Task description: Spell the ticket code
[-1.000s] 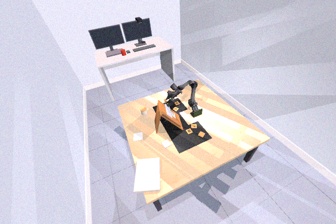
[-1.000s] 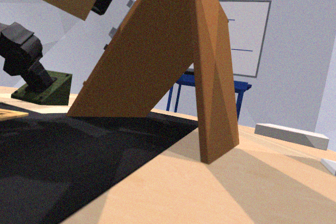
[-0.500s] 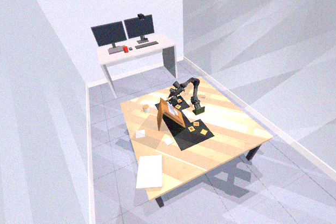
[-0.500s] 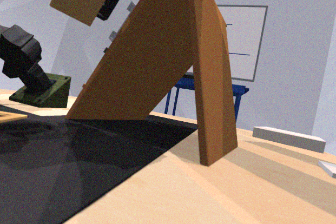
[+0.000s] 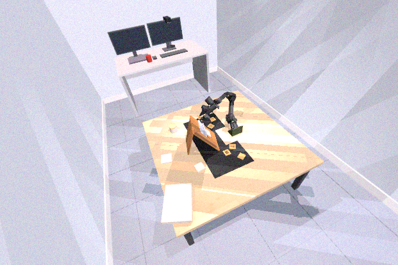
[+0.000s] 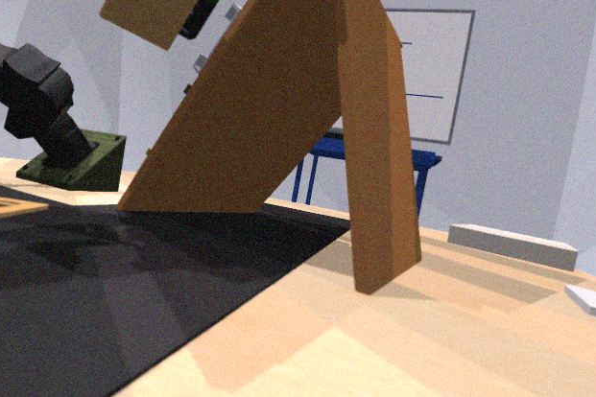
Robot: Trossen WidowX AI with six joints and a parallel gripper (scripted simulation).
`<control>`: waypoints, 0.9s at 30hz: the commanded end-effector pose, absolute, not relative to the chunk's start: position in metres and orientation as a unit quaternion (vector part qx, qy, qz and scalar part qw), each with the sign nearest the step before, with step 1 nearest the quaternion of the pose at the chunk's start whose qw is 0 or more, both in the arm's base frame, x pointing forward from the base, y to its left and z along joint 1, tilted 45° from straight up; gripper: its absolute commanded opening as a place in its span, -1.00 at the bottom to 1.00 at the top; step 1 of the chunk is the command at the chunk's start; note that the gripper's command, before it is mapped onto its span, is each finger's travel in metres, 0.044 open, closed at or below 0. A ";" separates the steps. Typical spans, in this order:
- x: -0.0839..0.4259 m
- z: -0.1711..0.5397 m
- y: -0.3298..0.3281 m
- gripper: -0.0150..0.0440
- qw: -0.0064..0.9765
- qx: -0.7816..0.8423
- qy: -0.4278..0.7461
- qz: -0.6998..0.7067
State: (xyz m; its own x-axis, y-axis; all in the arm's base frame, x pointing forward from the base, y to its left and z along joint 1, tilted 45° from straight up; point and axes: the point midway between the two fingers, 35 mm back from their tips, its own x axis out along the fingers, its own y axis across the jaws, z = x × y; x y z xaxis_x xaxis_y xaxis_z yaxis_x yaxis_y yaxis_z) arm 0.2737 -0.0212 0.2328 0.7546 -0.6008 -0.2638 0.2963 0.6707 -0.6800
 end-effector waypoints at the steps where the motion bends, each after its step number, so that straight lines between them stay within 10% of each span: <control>1: 0.275 0.231 -0.020 -0.49 0.881 -0.315 0.241 -0.256; 27: 0.279 0.222 -0.011 -0.49 0.881 -0.315 0.241 -0.256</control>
State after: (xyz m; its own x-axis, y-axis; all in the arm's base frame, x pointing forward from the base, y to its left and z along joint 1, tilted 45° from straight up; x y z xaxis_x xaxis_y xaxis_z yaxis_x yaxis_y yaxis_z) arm 0.2776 -0.0121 0.2236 0.7548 -0.6005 -0.2639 0.2966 0.6714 -0.6792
